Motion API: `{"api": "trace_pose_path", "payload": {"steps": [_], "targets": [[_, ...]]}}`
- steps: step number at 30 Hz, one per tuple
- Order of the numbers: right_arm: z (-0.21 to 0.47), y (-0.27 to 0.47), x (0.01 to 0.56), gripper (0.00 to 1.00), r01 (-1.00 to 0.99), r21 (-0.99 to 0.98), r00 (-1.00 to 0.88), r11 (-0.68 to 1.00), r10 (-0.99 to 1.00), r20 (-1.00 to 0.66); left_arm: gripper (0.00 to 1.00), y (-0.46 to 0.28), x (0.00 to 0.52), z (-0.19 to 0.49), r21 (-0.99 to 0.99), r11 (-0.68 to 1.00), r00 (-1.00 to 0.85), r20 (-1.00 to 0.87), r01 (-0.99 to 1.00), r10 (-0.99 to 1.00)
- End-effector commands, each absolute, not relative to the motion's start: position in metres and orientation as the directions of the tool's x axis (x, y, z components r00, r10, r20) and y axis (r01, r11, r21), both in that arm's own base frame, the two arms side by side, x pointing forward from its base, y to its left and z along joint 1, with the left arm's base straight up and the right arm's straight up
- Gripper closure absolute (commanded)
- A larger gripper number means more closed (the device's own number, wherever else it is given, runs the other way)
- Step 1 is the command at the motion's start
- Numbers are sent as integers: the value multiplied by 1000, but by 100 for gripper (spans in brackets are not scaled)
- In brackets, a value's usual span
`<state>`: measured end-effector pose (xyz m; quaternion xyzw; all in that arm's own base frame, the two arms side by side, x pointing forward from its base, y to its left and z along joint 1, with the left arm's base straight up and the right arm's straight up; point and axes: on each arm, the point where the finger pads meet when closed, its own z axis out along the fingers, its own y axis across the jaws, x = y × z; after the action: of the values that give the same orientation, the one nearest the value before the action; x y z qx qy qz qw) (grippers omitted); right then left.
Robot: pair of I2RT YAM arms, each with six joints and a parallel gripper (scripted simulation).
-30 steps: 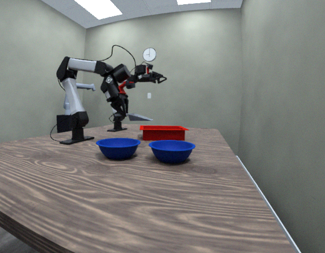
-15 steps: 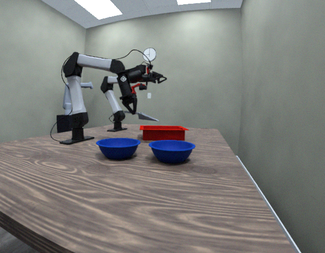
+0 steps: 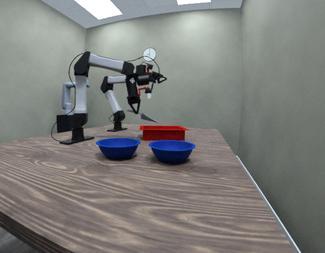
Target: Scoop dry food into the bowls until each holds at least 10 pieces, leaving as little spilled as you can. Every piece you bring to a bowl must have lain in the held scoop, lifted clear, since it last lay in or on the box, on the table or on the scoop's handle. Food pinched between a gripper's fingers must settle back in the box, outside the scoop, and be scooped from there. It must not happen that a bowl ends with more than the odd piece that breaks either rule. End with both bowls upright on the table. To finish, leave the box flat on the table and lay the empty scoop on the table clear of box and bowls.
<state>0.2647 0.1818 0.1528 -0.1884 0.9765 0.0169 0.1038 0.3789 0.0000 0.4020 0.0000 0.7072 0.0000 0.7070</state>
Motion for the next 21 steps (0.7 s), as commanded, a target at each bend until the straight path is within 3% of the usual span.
{"api": "trace_pose_path", "payload": {"steps": [1,6,12,13,21], "targets": [[164,184,262,100,-353,-26,-916,935,-351,-195,0,0,373,424,-4,1000,58,-998,0,-4],[164,203,254,100,-391,-42,-904,920,-392,-172,0,0,373,424,-4,1000,58,-998,0,-4],[176,219,262,100,-429,13,-874,903,-412,-257,0,0,373,424,-4,1000,58,-998,0,-4],[160,209,256,100,-424,-8,-895,906,-420,-153,0,0,373,424,-4,1000,58,-998,0,-4],[154,210,261,100,-430,-4,-896,903,-427,-123,0,0,373,424,-4,1000,58,-998,0,-4]]}}
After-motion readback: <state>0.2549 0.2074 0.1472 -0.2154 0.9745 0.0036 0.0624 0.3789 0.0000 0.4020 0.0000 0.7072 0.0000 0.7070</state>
